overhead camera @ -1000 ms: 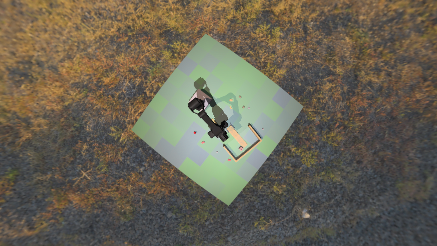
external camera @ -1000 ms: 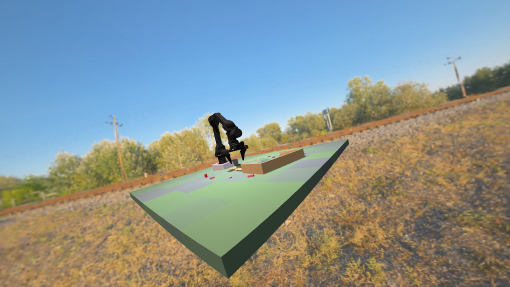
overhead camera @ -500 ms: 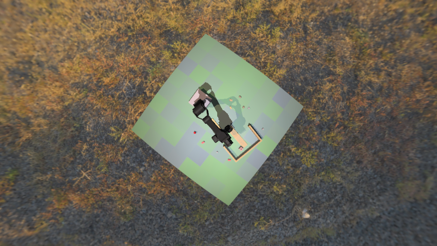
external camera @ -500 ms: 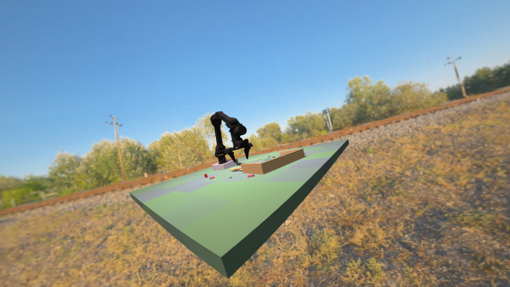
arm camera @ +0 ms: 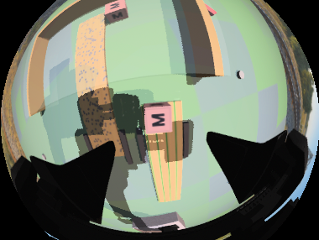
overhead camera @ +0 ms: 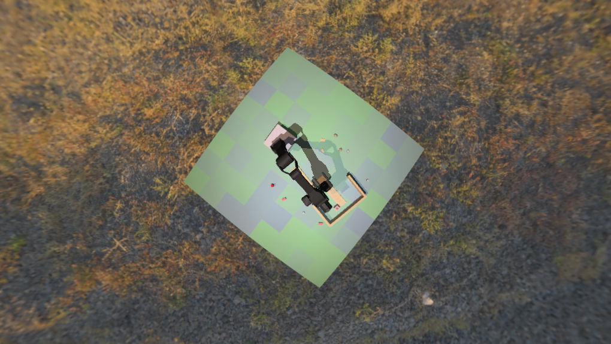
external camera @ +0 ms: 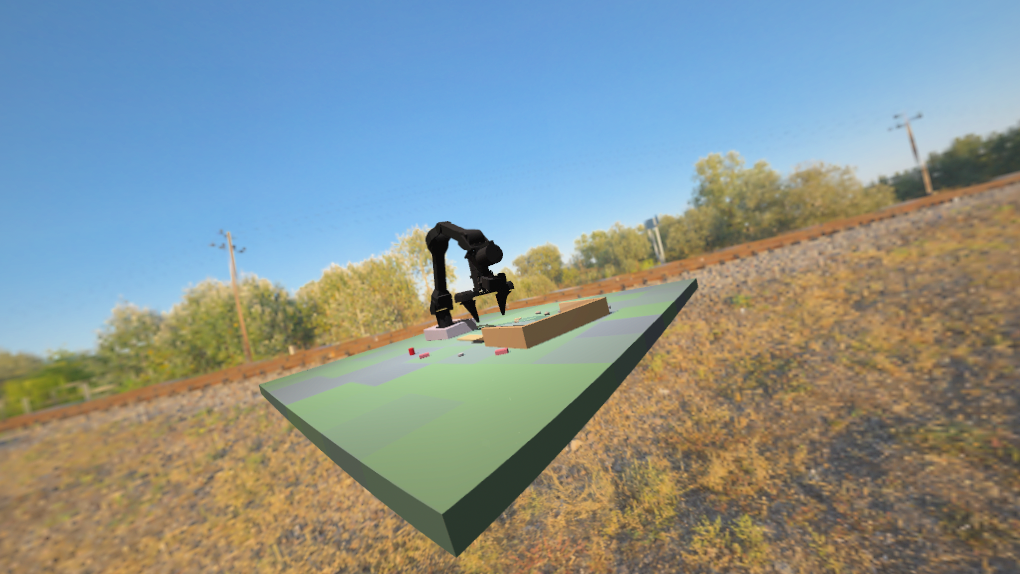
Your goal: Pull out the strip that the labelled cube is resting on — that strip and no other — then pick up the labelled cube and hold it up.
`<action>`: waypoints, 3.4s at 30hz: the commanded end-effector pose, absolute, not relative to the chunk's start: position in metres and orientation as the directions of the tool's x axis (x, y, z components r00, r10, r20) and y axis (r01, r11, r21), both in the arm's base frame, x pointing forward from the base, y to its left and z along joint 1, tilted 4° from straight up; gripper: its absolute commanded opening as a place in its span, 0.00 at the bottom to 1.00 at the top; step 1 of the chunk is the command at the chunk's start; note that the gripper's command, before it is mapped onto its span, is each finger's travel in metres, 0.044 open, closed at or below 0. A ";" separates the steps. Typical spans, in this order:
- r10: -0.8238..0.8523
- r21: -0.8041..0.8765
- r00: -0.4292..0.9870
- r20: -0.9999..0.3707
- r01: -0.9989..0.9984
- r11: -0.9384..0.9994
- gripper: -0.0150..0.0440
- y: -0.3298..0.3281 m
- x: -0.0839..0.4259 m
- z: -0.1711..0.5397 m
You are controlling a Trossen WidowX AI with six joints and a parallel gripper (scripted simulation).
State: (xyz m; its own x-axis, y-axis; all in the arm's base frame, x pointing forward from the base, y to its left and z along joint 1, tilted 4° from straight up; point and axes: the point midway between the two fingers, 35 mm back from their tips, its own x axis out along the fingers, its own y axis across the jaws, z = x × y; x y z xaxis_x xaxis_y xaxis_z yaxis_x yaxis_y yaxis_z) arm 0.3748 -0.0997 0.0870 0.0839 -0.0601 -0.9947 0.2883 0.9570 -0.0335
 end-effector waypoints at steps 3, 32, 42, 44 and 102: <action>-0.060 -0.033 0.084 -0.995 0.291 0.956 0.91 -0.102 0.386 0.089; -0.060 -0.034 0.084 -0.995 0.291 0.956 0.68 -0.105 0.390 0.042; -0.060 -0.034 0.084 -0.995 0.291 0.956 0.68 -0.106 0.390 0.035; -0.061 -0.033 0.086 -0.994 0.294 0.955 0.59 -0.106 0.391 0.038; -0.058 -0.034 0.077 -0.995 0.291 0.956 0.25 -0.075 0.287 0.105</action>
